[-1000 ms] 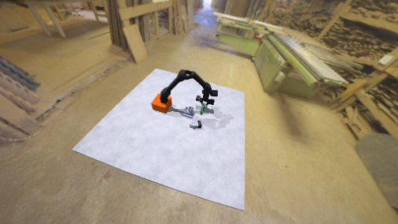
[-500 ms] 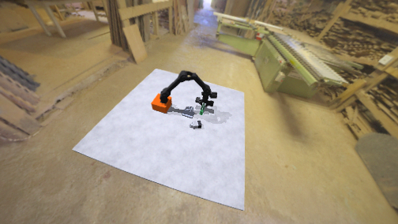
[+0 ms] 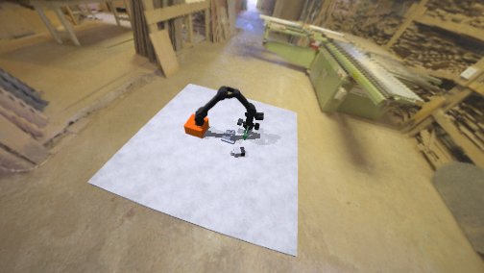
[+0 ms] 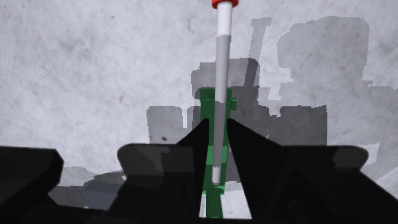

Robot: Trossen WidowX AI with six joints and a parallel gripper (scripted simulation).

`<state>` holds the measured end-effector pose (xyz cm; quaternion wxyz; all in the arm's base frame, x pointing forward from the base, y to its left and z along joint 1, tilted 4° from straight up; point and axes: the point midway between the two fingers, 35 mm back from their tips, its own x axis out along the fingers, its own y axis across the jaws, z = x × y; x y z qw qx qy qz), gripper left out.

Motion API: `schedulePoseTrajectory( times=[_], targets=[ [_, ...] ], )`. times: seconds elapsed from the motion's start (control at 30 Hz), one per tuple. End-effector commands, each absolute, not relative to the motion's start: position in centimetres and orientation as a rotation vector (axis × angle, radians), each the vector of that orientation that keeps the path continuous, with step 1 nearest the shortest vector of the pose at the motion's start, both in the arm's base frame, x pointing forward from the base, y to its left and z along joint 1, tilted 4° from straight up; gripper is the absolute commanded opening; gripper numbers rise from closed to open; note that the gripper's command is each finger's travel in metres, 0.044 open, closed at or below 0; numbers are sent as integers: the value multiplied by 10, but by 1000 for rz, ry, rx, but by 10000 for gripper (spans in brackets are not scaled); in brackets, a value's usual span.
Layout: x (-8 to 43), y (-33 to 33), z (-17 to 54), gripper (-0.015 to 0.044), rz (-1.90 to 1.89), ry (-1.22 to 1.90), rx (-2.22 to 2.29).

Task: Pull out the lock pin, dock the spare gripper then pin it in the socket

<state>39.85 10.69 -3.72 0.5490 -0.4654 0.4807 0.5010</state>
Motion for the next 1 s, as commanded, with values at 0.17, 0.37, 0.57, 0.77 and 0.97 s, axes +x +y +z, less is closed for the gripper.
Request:
schedulePoseTrajectory(
  times=[0.17, 0.37, 0.57, 0.77, 0.97],
  targets=[
    [398, 106, -39, 0, 1190, 1141, -1106],
    [398, 106, -36, 0, 1190, 1140, -1105],
    [396, 107, -25, 0, 1192, 1146, -1100],
    [392, 106, -19, 0, 1204, 1163, -1095],
    [388, 106, -12, 0, 1213, 1176, -1091]
  ],
)
